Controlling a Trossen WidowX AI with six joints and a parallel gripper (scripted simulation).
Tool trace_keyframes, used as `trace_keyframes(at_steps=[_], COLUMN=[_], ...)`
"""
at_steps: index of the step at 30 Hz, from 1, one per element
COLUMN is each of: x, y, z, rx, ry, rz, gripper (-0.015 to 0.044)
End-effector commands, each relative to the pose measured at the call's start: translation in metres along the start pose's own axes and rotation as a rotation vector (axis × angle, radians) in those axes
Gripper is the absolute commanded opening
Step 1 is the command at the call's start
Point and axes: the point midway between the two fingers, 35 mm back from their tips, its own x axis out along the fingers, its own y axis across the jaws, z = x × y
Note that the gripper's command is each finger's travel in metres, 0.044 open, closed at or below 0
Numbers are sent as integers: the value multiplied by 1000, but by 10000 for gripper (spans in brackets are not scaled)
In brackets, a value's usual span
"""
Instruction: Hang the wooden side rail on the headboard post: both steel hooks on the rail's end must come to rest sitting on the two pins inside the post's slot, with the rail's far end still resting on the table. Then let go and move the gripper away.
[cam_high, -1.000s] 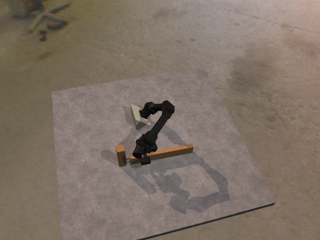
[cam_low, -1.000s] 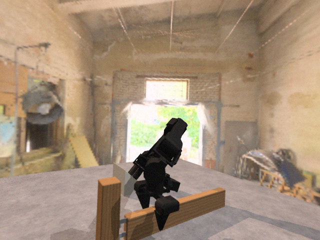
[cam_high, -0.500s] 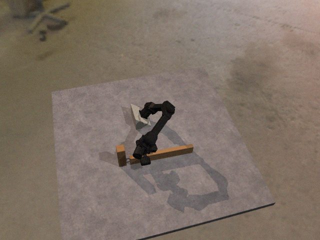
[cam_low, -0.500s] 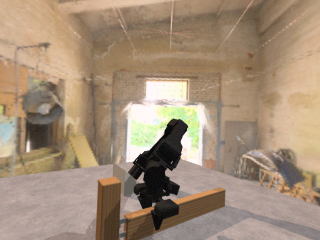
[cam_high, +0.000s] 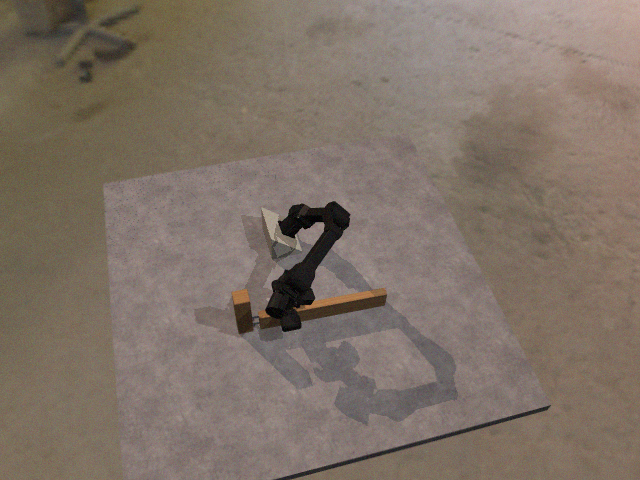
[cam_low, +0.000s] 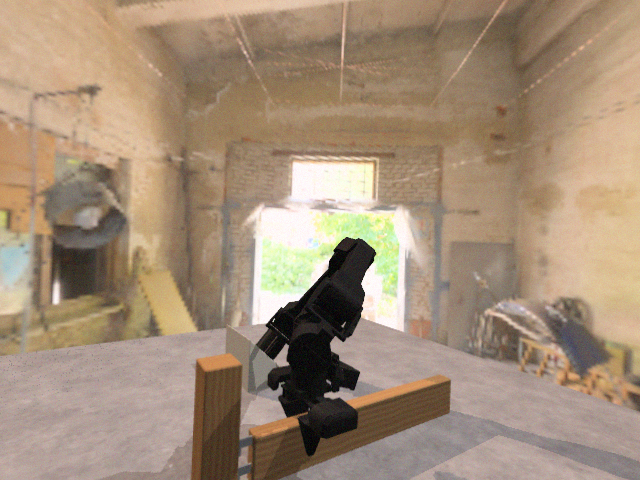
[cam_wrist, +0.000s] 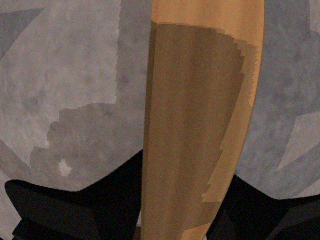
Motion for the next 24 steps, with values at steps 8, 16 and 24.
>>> trace_keyframes(at_steps=[8,16,24], x=[0,0,0], y=[2,5,9], z=[0,0,0], rx=[6,6,6], ry=[-3,-3,-3], rz=[-2,-2,-2], gripper=[0,0,0])
